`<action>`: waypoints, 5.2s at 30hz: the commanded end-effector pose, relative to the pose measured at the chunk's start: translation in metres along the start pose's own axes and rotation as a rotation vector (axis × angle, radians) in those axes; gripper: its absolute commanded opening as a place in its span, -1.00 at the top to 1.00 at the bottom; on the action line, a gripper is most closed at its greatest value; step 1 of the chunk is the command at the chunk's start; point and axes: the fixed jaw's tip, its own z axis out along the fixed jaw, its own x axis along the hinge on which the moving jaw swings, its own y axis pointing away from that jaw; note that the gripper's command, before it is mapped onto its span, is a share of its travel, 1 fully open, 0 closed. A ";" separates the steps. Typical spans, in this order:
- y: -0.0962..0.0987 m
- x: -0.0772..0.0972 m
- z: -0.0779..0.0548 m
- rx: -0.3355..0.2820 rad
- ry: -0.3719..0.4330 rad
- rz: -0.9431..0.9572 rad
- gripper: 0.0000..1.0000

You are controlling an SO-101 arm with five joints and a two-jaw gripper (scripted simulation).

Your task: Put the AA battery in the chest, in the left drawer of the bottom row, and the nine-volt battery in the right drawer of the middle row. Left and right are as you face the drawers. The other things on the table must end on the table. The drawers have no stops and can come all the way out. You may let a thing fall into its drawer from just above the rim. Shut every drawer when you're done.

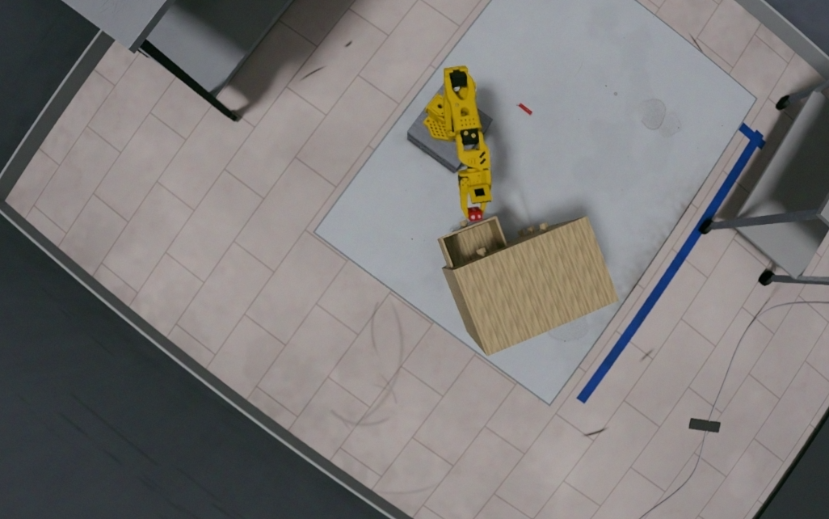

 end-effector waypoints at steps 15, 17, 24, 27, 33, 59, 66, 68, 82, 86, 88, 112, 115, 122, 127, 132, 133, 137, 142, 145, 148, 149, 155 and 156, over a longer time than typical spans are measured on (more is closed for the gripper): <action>-0.002 -0.014 0.058 0.007 -0.020 -0.010 1.00; -0.002 -0.014 0.058 0.007 -0.020 -0.010 1.00; -0.002 -0.014 0.058 0.007 -0.020 -0.010 1.00; -0.002 -0.014 0.058 0.007 -0.020 -0.010 1.00; -0.003 -0.015 0.059 0.008 -0.020 -0.009 1.00; -0.004 -0.018 0.060 0.012 -0.020 -0.007 1.00; -0.004 -0.019 0.060 0.013 -0.020 -0.007 1.00; -0.004 -0.019 0.060 0.014 -0.020 -0.007 1.00; -0.005 -0.020 0.059 0.016 -0.020 -0.006 1.00; -0.005 -0.021 0.059 0.016 -0.020 -0.006 1.00; -0.005 -0.021 0.059 0.016 -0.020 -0.006 1.00; -0.004 0.002 0.068 0.011 -0.020 -0.008 1.00; -0.003 0.012 0.070 0.009 -0.020 -0.009 1.00; -0.003 0.012 0.070 0.009 -0.020 -0.009 1.00; -0.003 0.012 0.070 0.009 -0.020 -0.009 1.00; -0.003 0.019 0.071 0.008 -0.020 -0.009 1.00; -0.003 0.019 0.071 0.008 -0.020 -0.009 1.00; -0.003 0.019 0.071 0.008 -0.020 -0.009 1.00; -0.003 0.019 0.071 0.008 -0.020 -0.009 1.00; -0.003 0.019 0.071 0.008 -0.020 -0.009 1.00; -0.003 0.020 0.071 0.009 -0.020 -0.009 1.00; -0.003 0.020 0.071 0.009 -0.020 -0.009 1.00; -0.004 0.022 0.072 0.010 -0.020 -0.008 1.00; -0.004 0.022 0.072 0.010 -0.020 -0.008 1.00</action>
